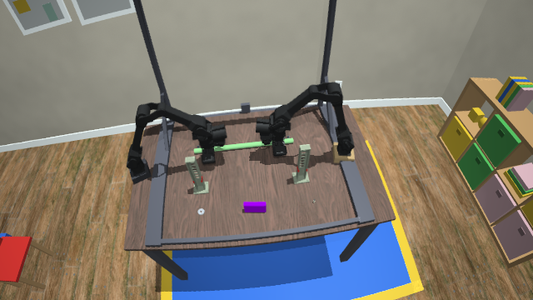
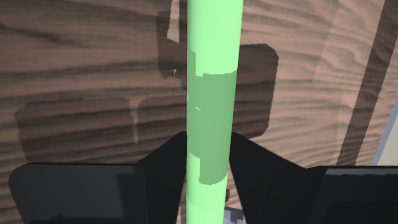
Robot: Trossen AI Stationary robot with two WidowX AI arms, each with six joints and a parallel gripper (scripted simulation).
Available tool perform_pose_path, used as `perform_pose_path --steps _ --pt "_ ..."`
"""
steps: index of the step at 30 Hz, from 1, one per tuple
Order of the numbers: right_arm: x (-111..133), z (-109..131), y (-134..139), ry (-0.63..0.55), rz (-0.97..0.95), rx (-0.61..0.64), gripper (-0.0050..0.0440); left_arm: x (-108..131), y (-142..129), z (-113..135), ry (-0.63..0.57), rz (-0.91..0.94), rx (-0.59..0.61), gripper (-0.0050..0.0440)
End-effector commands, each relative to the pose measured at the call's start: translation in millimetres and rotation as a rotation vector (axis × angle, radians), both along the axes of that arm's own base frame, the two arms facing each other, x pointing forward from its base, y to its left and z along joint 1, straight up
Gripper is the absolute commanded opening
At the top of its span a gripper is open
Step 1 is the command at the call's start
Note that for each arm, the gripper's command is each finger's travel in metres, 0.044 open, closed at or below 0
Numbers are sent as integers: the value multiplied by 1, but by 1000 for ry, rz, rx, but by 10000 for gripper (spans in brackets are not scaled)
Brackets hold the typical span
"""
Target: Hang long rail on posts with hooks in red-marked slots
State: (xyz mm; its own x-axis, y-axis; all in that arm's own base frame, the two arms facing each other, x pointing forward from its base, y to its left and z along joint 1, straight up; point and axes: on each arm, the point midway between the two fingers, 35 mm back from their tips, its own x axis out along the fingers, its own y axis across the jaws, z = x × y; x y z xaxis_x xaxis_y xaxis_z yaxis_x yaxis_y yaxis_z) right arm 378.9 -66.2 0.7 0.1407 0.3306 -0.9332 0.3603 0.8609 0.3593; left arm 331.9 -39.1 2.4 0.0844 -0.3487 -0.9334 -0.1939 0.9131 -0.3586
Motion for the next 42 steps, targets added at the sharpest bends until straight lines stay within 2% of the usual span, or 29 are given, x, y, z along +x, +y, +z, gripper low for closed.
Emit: perform_pose_path --steps 1,4,5,13,15,17,22,23,29,30,32,34,36,38,42 --pt "5 5 -1 -27 0 -5 -50 4 0 3 -22 -4 -4 -50" --pt "5 5 -1 -27 0 -5 -50 4 0 3 -22 -4 -4 -50" --pt "5 5 -1 -27 0 -5 24 4 0 3 -22 -4 -4 -50" --pt "5 5 -1 -27 0 -5 216 4 0 3 -22 -4 -4 -50" --pt "5 5 -1 -27 0 -5 216 4 0 3 -22 -4 -4 -50" --pt "5 5 -1 -27 0 -5 262 4 0 3 -22 -4 -4 -50" --pt "5 5 -1 -27 0 -5 262 4 0 3 -22 -4 -4 -50" --pt "3 -1 -3 -10 0 -4 286 4 0 3 -22 -4 -4 -50" --pt "2 47 -16 -50 1 -15 430 4 0 3 -22 -4 -4 -50" --pt "1 55 -19 -50 1 -16 440 4 0 3 -22 -4 -4 -50" --pt "1 55 -19 -50 1 -16 440 4 0 3 -22 -4 -4 -50" --pt "-1 67 -23 -51 1 -15 440 4 0 3 -22 -4 -4 -50" --pt "-1 66 -22 -46 1 -22 392 4 0 3 -22 -4 -4 -50" --pt "-1 54 -18 0 4 -38 344 4 0 3 -22 -4 -4 -50" --pt "4 50 -7 67 20 -173 248 4 0 3 -22 -4 -4 -50"
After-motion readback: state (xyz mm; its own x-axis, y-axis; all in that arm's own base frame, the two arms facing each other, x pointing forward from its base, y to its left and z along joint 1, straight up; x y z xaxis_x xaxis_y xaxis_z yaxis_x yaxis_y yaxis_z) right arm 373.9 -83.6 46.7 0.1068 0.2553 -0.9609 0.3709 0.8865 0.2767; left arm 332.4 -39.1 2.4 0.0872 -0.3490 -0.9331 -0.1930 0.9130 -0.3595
